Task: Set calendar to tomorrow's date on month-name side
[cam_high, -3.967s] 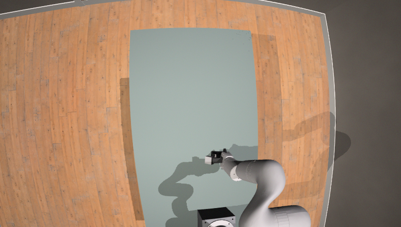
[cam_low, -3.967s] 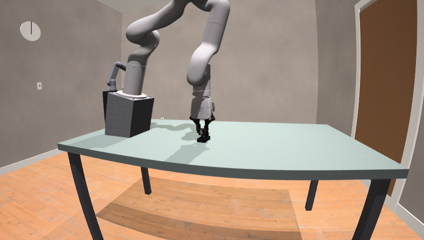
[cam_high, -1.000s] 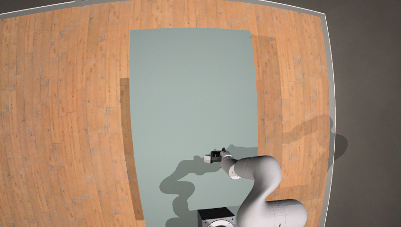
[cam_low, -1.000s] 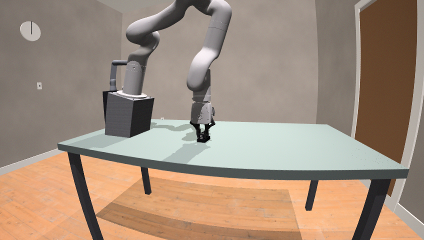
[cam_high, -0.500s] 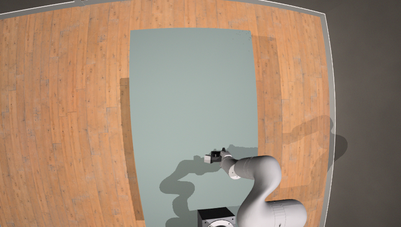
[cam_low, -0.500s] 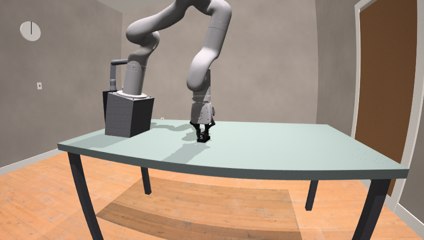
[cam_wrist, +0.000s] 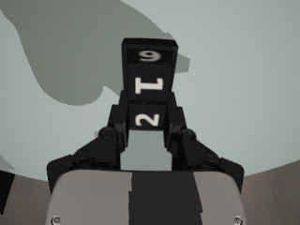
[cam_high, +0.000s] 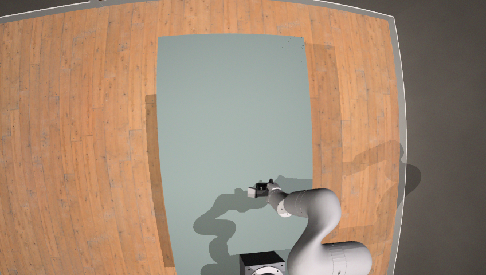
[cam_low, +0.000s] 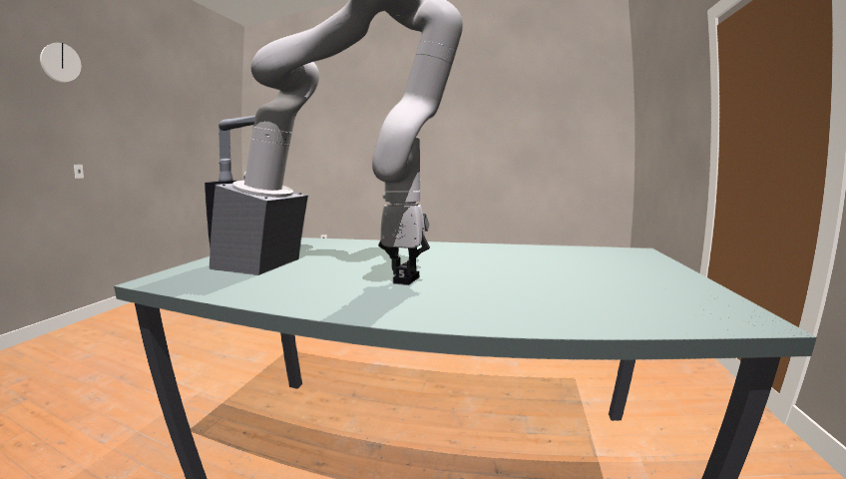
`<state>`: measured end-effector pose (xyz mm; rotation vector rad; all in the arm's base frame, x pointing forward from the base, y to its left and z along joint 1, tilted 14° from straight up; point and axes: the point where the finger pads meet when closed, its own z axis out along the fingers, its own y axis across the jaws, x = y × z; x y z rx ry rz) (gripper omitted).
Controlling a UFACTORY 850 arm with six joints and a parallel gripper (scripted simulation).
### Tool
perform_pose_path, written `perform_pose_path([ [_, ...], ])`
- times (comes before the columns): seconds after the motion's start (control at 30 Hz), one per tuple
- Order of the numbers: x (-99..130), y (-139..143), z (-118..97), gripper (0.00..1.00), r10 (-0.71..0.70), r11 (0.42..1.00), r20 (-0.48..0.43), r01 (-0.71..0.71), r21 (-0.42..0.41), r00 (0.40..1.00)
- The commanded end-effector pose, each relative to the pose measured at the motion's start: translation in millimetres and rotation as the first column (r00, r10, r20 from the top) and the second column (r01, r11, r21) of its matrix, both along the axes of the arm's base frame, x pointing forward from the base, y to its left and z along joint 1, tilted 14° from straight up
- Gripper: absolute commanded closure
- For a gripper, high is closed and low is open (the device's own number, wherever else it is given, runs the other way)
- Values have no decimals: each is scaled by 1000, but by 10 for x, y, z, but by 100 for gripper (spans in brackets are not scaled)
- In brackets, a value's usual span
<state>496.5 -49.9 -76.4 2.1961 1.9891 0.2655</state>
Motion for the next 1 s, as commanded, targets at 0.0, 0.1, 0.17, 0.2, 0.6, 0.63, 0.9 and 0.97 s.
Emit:
perform_pose_path([
  [0.0,5,-1,5,73,0,1000,1,0,0,1000],
  [0.1,5,-1,5,73,0,1000,1,0,0,1000],
  [0.17,5,-1,5,73,0,1000,1,0,0,1000],
  [0.2,5,-1,5,73,0,1000,1,0,0,1000],
  [0.6,5,-1,5,69,0,1000,1,0,0,1000],
  [0.63,5,-1,5,69,0,1000,1,0,0,1000],
  [0.9,5,-1,5,61,0,1000,1,0,0,1000],
  [0.97,5,-1,5,57,0,1000,1,0,0,1000],
])
